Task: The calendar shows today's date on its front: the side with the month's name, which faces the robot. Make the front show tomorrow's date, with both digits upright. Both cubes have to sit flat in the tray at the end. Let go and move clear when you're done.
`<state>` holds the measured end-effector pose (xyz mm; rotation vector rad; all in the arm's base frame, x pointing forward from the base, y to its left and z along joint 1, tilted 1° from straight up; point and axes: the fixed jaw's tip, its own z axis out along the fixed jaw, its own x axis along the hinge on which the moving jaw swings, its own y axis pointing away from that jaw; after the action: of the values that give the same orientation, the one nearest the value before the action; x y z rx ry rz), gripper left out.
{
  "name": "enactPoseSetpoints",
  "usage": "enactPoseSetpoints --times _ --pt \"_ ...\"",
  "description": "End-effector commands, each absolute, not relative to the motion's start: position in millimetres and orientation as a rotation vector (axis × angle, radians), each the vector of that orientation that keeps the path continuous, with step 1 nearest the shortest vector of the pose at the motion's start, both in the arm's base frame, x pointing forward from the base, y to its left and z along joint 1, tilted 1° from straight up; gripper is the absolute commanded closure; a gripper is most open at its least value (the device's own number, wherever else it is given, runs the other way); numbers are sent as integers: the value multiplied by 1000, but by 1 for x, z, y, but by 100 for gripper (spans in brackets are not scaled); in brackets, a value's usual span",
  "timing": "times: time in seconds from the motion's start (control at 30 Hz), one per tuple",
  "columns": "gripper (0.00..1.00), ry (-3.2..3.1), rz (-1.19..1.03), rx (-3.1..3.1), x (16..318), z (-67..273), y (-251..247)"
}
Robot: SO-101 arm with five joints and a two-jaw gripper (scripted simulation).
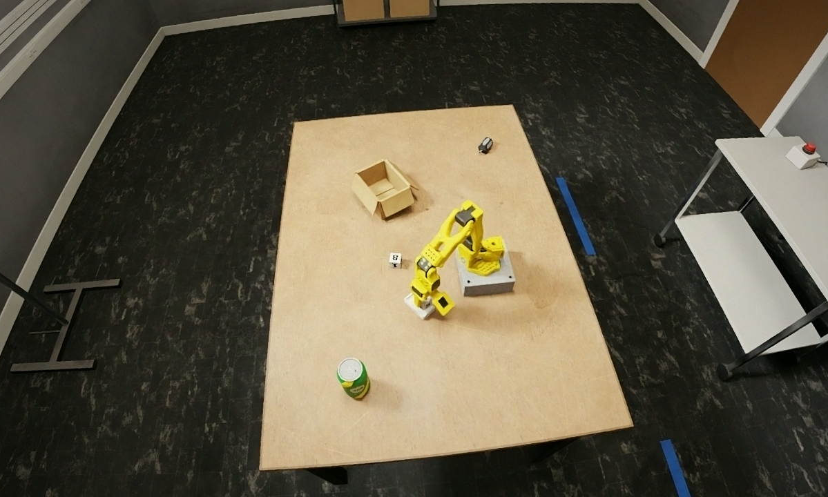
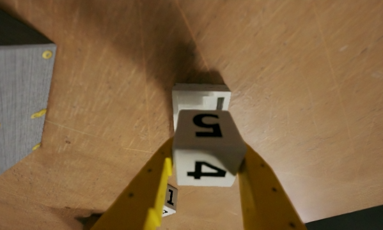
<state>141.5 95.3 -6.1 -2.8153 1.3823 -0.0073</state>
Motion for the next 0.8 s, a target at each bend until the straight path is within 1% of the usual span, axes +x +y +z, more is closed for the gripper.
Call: enactPoseSetpoints --times 0.0,0.77 --pt "100 1416 16 -2824 138 -11 91" --pt "100 1421 16 -2822 138 -20 91"
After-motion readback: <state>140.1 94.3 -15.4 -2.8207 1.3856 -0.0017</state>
